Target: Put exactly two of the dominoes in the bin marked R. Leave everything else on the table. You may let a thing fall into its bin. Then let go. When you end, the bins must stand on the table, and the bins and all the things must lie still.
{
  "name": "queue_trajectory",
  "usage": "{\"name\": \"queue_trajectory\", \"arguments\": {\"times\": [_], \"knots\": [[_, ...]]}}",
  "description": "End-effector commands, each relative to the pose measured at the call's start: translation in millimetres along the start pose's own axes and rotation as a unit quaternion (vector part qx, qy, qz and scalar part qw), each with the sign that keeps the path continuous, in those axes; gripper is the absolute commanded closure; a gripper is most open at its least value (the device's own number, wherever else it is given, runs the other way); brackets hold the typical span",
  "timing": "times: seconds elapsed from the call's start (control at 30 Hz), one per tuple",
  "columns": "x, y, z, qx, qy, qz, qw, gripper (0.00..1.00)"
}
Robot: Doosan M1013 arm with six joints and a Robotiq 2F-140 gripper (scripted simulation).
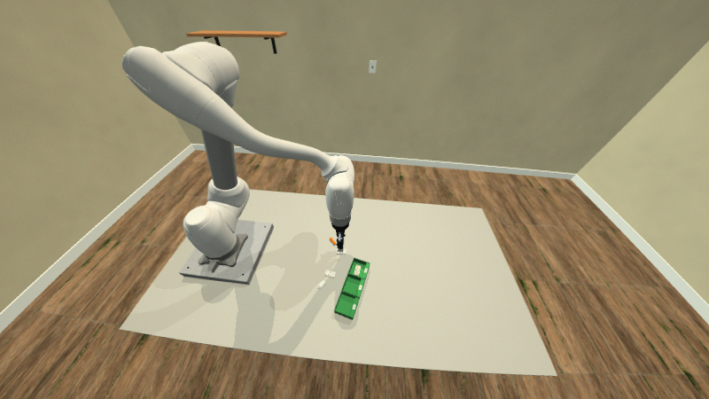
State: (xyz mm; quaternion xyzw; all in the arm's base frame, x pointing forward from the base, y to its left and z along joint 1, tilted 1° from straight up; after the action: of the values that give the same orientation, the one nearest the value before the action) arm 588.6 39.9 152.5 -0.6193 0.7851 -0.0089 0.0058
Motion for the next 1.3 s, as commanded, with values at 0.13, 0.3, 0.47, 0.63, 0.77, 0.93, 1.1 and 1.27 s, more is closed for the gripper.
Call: {"name": "queue_trajectory", "arguments": {"times": [0.13,0.3,0.47,0.63,0.77,0.93,1.1,1.27], "knots": [[0,0,27,0.000,0.000,0.000,1.000,0.75],[0,0,34,0.000,0.000,0.000,1.000,0.75],[0,0,41,0.000,0.000,0.000,1.000,0.75],[0,0,46,0.000,0.000,0.000,1.000,0.75],[0,0,46,0.000,0.000,0.000,1.000,0.75],[0,0,46,0.000,0.000,0.000,1.000,0.75],[0,0,46,0.000,0.000,0.000,1.000,0.87],[0,0,46,0.000,0.000,0.000,1.000,0.87]]}}
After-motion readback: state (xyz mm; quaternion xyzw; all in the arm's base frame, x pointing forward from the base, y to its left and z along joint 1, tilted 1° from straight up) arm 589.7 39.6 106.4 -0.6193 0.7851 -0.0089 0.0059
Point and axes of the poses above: the point where the finger pads meet when closed, its own z axis out along the fingers, its own x axis across the jaws, y = z × x, the point moved 10 cm from there along -z, back along the fingers, and after that the axes turned 13 degrees about z, right-handed, at the moved point
